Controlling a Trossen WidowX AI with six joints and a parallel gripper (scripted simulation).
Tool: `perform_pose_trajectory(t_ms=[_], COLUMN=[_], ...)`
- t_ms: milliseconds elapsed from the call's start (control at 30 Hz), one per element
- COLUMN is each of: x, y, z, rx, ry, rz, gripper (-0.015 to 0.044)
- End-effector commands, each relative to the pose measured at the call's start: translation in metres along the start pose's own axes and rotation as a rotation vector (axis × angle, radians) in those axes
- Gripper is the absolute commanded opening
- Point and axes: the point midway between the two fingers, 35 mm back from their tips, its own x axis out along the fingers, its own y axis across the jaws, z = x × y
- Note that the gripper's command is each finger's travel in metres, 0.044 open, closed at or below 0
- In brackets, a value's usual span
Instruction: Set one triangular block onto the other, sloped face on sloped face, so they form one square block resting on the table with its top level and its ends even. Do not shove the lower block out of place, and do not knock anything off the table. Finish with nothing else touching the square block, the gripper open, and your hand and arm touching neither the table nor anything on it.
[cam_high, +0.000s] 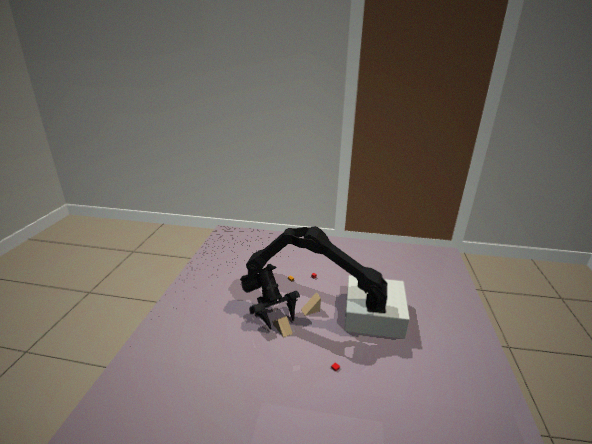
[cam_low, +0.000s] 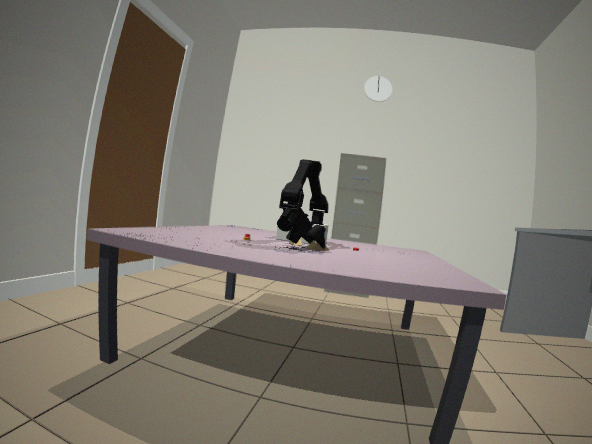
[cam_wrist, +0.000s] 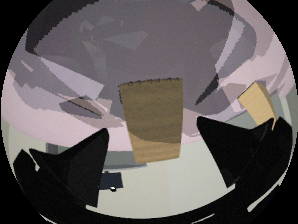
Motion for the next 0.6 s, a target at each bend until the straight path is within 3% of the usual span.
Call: perform_pose_trajectory(t_ms=[0, 167, 533, 567], x=[0.0029, 0.0029, 0.0017, 0.0017], y=[-0.0004, -0.0004, -0.0008, -0.0008], z=[0.0006, 0.0006, 0.0008, 0.0008], rx=[0.007, 0.007, 0.003, 0.003], ry=[0.006, 0.006, 0.001, 0.001], rz=[0.004, 0.004, 0.0, 0.0], gripper=[0.044, 0.044, 0.0151, 0.0145])
